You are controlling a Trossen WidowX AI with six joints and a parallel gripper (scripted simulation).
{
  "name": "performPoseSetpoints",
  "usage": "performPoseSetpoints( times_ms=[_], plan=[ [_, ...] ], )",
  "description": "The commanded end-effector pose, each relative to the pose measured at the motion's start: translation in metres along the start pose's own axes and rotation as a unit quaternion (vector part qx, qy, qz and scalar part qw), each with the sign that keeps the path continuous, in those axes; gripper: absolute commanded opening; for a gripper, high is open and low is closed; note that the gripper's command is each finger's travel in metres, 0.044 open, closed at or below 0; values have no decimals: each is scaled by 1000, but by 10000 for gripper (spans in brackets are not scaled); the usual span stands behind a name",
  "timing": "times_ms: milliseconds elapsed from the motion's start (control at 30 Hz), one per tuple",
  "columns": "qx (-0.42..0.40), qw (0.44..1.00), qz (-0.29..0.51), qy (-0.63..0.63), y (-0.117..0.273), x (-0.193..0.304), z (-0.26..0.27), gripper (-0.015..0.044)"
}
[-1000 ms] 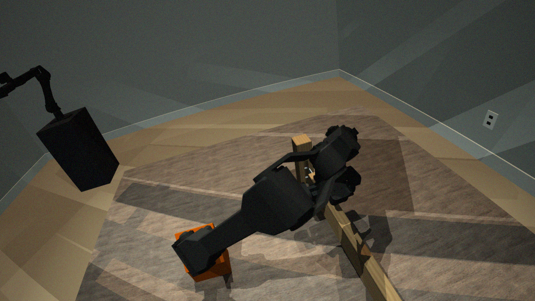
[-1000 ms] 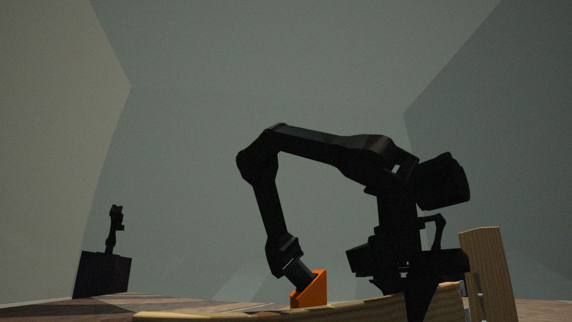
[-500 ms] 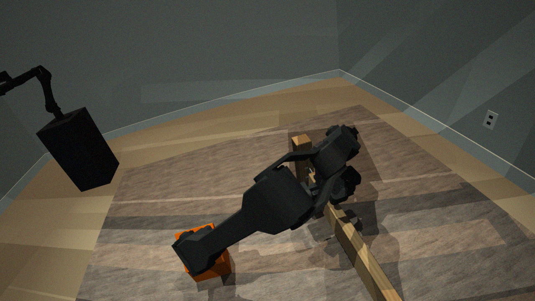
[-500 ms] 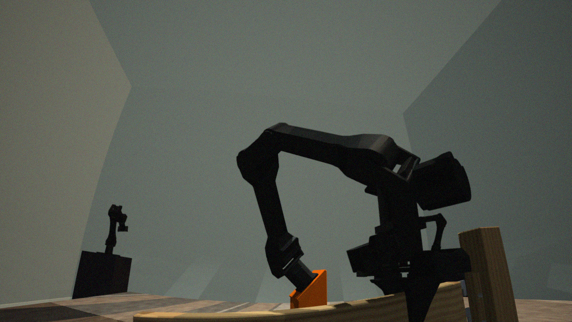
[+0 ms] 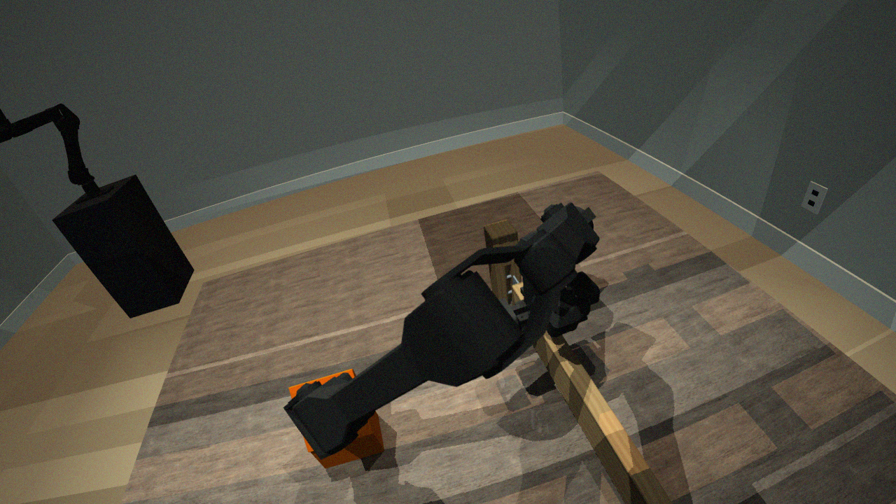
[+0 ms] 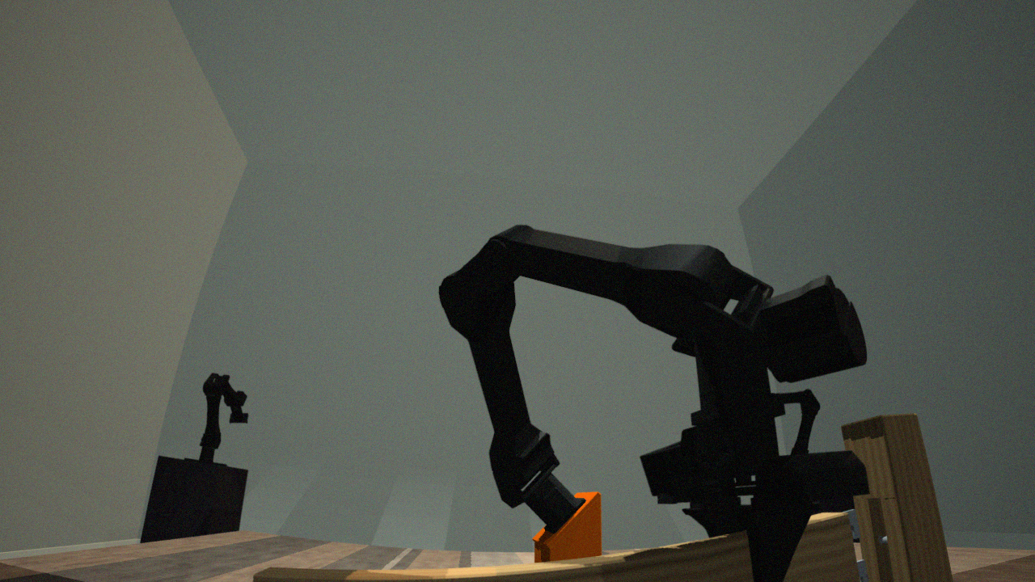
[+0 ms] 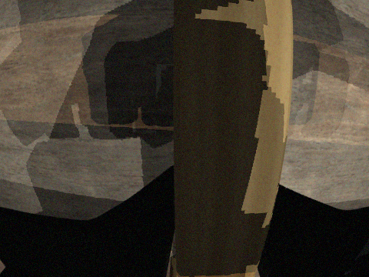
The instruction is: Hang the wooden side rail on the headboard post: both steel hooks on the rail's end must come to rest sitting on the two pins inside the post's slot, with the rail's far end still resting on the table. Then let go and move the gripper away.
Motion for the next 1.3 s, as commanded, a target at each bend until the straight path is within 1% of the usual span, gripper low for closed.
performPoseSetpoints(
  times_ms=[0,1267],
  plan=[
    [-5,1000,0,1,4,3,1,0],
    [-5,1000,0,1,3,7,1,0]
  ],
)
Point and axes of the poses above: the point midway between the two fingers, 35 mm back from their tips, its own y axis back along the fingers, its own z axis across the jaws, x = y × z, the point moved 8 cm from there along y, back along the fingers, and after that the axes turned 10 degrees about y, right-handed, at the moved point
